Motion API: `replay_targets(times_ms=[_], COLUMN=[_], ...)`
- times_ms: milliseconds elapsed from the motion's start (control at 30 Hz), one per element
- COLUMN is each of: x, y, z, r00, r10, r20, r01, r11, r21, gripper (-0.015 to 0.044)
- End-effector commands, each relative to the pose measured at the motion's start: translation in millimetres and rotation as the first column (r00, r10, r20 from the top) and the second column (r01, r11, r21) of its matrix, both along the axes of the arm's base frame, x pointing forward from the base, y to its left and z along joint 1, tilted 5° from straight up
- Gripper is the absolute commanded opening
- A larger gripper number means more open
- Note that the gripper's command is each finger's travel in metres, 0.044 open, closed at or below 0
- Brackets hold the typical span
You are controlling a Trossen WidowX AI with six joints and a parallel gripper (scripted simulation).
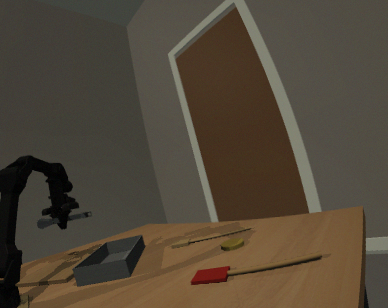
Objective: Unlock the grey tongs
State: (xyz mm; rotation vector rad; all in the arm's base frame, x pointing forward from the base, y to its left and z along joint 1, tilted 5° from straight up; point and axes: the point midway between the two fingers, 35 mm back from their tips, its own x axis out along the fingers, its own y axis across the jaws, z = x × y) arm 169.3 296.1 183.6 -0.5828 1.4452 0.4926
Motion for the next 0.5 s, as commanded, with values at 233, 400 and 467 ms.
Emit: replay_targets(times_ms=[233,400,467], x=[-38,-38,-38], y=[24,25,25], z=[-1,-1,-2], r00=[0.969,0.969,0.968], r10=[0.245,0.246,0.25], r20=[-0.01,-0.007,0.003], r01=[-0.245,-0.246,-0.25], r11=[0.969,0.969,0.968], r21=[-0.01,-0.008,-0.001], gripper=[-0.015,-0.015,-0.015])
